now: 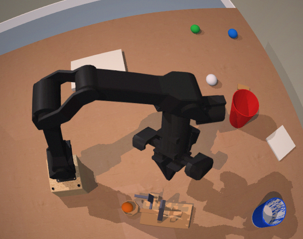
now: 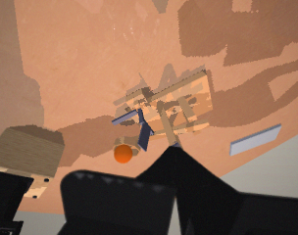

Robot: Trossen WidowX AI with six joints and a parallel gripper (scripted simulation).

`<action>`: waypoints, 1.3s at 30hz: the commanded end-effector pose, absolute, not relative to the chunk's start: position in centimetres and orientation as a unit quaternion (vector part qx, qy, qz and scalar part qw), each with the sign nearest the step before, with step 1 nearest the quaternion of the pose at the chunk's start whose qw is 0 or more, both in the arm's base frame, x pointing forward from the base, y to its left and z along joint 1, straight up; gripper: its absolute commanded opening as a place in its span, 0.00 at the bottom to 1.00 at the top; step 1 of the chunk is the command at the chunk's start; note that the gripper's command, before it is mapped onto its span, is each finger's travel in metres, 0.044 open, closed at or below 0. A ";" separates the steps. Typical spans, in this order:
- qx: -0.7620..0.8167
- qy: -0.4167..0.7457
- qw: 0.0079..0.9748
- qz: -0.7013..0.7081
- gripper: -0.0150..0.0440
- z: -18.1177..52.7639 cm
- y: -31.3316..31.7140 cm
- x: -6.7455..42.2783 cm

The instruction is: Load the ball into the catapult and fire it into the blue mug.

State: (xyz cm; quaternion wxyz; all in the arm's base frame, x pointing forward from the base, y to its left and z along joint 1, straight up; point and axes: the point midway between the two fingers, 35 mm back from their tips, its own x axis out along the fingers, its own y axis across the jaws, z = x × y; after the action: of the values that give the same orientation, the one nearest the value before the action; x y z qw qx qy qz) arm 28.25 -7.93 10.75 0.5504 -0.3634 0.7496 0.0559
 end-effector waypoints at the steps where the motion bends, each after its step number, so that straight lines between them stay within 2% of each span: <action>1: -0.405 0.760 0.499 0.093 0.25 10.0 -7.5 26.0; 15: -0.516 0.763 0.331 0.205 0.25 8.7 -7.1 19.6; 39: -0.517 0.763 0.328 0.207 0.25 6.0 -7.1 19.9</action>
State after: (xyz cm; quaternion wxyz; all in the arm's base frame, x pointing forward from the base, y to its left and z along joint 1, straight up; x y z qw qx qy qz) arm 20.03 -7.05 6.71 0.3335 -0.5165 0.7617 0.2046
